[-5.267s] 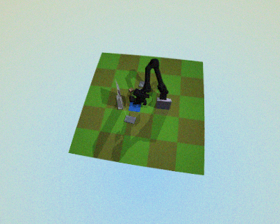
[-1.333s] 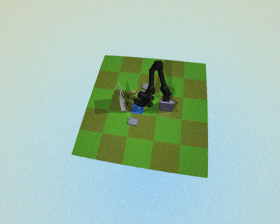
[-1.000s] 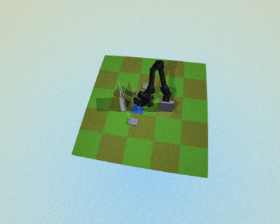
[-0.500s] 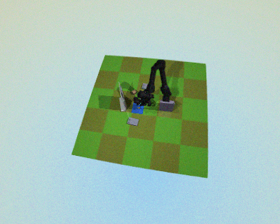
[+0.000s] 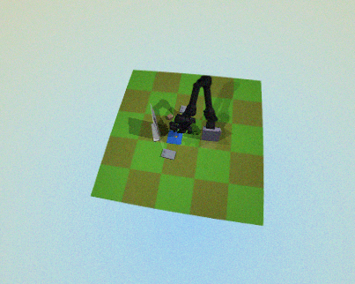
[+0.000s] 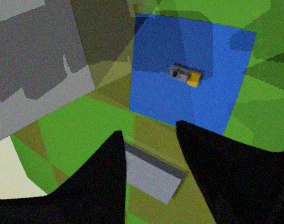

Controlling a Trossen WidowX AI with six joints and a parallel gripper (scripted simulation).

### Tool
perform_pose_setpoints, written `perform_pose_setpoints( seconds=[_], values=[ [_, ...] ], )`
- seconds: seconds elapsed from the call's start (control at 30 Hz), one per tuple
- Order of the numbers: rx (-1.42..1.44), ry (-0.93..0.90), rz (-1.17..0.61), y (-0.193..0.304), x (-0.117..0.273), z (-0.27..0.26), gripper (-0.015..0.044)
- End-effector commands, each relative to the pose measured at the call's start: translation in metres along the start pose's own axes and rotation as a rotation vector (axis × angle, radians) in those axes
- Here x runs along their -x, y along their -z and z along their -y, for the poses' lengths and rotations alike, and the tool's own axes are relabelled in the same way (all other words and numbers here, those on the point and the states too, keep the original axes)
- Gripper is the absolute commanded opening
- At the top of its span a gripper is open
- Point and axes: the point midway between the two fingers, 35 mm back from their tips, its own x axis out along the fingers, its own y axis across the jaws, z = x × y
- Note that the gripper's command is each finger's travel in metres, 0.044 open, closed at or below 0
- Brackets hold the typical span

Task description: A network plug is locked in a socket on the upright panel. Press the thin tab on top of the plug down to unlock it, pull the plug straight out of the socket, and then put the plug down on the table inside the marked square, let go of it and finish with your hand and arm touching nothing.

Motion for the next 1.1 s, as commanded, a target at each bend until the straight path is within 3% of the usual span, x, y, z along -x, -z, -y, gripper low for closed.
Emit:
perform_pose_setpoints(
  seconds=[0.0,0.53,1.07],
  values=[
    [-0.010,-0.008,0.003,-0.002,0.006,-0.005,0.0156],
    [0.001,-0.003,0.005,-0.002,0.018,-0.008,0.0156],
    [-0.002,-0.005,-0.004,0.001,0.055,-0.042,0.0156]
  ],
)
